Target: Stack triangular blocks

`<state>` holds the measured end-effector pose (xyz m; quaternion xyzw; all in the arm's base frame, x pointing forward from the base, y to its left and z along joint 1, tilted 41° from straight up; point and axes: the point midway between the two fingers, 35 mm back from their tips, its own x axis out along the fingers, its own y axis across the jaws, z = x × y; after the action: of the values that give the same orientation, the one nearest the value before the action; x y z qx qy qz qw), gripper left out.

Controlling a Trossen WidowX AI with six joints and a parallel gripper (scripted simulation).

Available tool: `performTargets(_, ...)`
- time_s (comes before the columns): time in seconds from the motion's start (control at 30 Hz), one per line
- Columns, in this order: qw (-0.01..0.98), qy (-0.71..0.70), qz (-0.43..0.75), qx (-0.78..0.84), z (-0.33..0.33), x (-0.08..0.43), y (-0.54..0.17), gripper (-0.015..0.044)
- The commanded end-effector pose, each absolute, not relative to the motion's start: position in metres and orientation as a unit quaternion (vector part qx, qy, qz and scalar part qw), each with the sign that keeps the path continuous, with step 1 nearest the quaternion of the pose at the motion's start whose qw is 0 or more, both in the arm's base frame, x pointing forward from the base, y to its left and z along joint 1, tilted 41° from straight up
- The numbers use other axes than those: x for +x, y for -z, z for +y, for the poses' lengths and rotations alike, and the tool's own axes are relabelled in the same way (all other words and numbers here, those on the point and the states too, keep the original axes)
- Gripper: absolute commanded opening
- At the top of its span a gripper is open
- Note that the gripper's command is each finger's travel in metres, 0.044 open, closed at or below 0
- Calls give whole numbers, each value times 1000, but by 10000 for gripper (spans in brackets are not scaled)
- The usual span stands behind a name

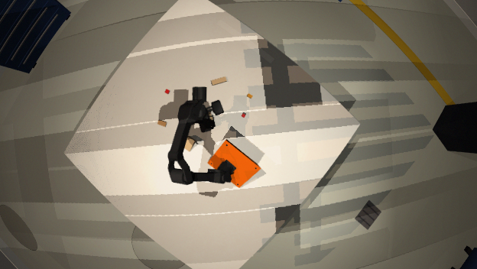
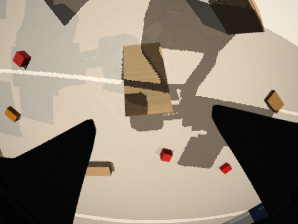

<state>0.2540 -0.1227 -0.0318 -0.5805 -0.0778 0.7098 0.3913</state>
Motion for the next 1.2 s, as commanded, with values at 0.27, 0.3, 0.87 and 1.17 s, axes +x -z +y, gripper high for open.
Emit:
performTargets(0.27, 396, -709, -76, -578, -111, 255, 46, 440)
performTargets(0.3, 396, -709, -76, -578, -110, 255, 48, 440)
performTargets(0.87, 397, -709, -76, -578, -92, 253, 69, 440)
performTargets(1.17, 397, -709, -76, -578, -83, 251, 80, 440)
